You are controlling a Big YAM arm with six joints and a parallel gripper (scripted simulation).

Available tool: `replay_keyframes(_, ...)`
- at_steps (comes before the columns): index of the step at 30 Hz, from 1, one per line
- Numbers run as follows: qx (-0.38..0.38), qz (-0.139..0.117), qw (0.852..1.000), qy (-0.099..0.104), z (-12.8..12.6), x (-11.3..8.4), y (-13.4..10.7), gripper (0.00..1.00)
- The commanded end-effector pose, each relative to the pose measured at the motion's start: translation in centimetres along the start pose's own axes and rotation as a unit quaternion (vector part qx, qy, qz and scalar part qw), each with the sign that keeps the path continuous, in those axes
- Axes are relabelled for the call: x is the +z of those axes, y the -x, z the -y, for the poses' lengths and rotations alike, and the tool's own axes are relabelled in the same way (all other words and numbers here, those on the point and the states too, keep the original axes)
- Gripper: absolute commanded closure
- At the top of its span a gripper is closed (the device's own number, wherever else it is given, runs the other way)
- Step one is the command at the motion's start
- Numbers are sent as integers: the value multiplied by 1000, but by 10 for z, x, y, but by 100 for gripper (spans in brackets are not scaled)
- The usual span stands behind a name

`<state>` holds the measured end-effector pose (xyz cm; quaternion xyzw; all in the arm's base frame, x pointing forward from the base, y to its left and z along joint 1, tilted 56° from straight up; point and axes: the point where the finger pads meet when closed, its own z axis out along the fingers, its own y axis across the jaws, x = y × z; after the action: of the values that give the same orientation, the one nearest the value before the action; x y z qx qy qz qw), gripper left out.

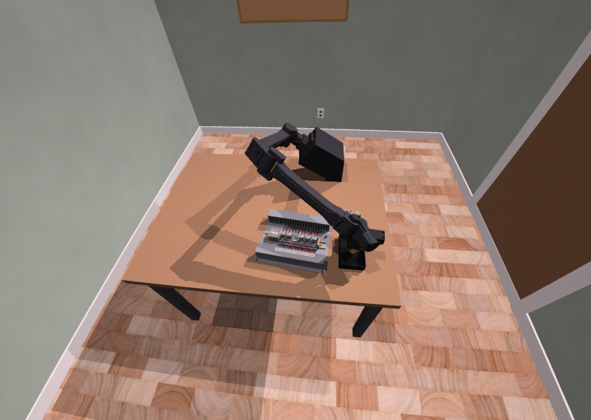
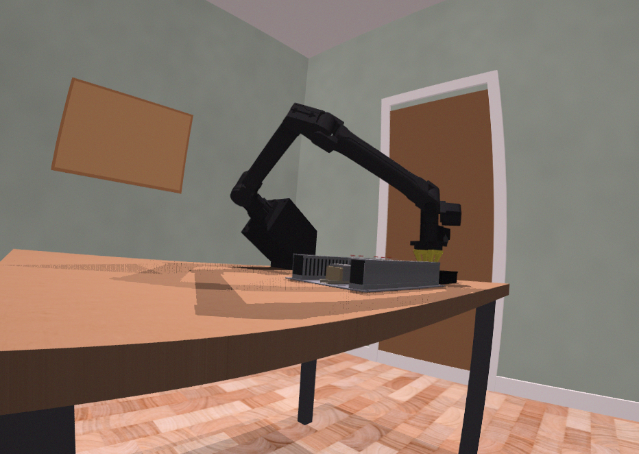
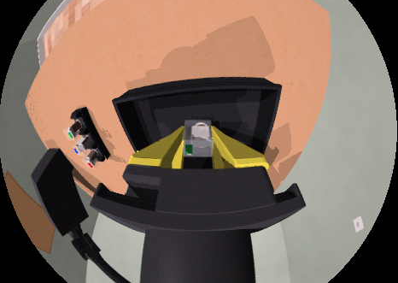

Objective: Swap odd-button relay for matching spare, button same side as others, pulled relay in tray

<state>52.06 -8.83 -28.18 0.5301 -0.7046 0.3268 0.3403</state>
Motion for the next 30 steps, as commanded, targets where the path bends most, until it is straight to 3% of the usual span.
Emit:
replay_keyframes(1,7,2,1000,5,8,11,-12,100)
replay_keyframes(30,19,6,1000,0,21,3,-17,100)
